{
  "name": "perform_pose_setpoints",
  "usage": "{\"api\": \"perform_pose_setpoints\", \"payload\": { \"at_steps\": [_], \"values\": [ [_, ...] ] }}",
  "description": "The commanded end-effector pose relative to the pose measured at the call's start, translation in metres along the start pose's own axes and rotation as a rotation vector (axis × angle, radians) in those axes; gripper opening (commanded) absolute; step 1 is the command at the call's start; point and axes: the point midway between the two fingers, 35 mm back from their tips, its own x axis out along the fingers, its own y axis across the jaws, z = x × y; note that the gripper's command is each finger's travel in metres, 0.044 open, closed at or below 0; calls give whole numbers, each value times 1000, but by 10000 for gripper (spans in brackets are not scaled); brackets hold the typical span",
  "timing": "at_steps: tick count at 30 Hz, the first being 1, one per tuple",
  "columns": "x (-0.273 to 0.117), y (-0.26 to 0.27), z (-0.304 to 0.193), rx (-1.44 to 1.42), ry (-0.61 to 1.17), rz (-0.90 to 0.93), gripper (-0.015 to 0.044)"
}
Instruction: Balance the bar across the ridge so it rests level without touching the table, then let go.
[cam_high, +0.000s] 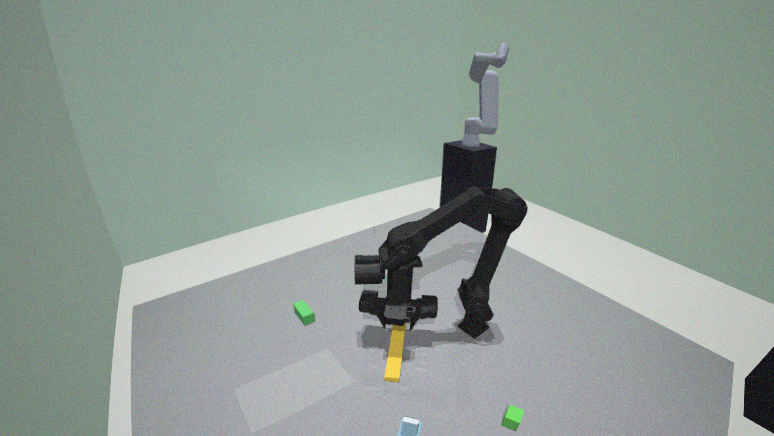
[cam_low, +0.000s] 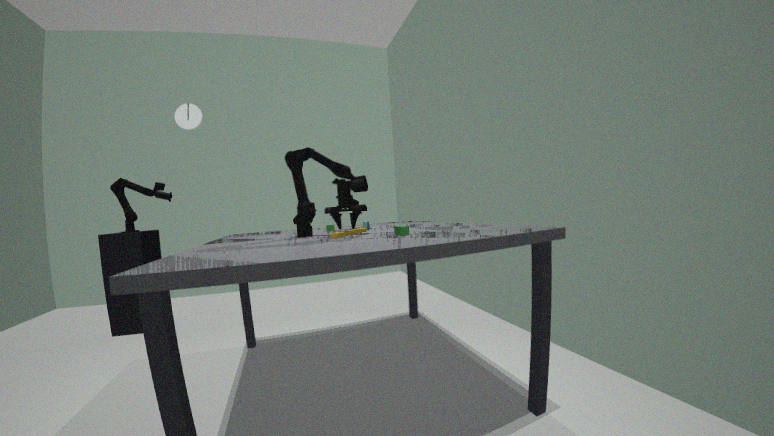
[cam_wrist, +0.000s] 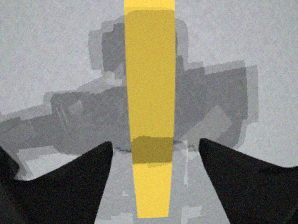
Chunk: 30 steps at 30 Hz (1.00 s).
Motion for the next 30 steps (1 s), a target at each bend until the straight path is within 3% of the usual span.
{"api": "perform_pose_setpoints", "payload": {
  "at_steps": [1,24,30],
  "values": [
    [8,2,-1,-4,5,8,315],
    [19,2,-1,-4,5,8,315],
    [18,2,-1,0,2,9,157]
  ]
}}
